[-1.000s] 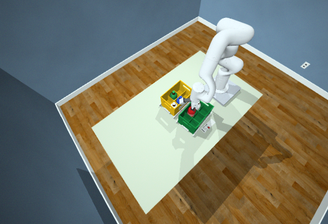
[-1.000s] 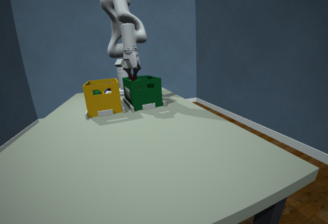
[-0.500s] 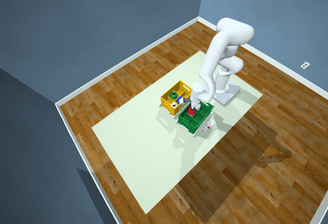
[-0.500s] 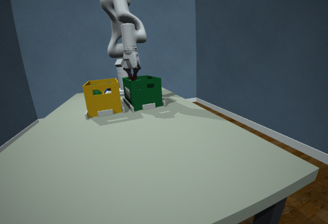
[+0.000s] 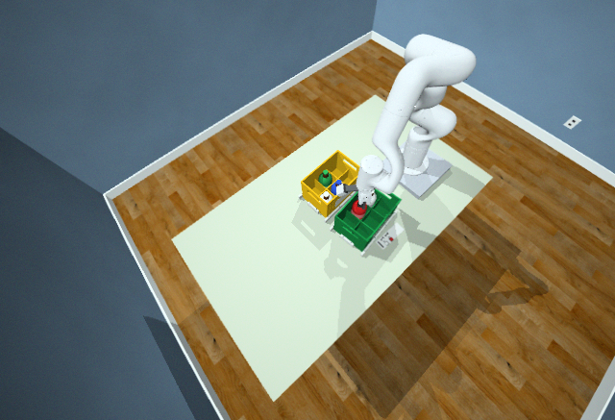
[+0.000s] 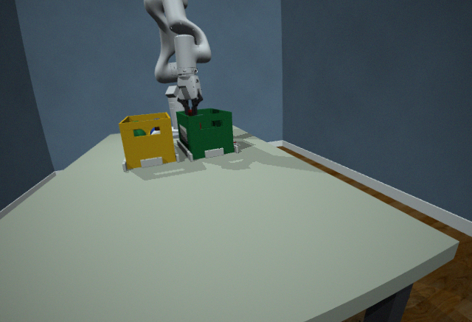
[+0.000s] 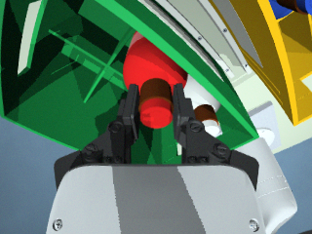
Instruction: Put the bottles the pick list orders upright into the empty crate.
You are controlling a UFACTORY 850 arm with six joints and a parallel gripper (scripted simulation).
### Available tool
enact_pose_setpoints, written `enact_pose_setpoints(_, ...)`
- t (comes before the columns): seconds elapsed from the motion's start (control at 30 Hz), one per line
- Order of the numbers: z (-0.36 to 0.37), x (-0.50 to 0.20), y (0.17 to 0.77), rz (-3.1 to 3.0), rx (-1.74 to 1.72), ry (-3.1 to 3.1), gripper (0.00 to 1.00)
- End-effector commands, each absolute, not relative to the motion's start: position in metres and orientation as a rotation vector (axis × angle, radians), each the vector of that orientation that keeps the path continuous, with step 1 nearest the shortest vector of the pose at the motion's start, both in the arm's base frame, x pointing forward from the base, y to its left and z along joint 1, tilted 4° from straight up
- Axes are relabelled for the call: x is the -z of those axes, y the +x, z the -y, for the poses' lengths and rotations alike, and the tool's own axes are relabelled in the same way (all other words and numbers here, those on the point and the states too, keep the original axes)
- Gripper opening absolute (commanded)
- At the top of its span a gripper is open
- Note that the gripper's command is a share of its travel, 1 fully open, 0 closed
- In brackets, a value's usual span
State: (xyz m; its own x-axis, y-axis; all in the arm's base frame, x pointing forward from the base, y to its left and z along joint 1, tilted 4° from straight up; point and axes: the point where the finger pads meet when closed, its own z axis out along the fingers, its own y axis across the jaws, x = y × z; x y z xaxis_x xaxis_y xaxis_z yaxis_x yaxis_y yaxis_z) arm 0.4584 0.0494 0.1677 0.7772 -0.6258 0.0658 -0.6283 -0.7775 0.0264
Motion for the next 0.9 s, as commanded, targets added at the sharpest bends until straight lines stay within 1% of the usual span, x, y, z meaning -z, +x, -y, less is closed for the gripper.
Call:
enact_pose_setpoints(0.0,-0.049,-0.167,0.459,1.030,-0.086,2.918,0.00)
enact_pose_setpoints(0.87,-0.049,-0.155,0.460,1.030,-0.086,2.918,0.00)
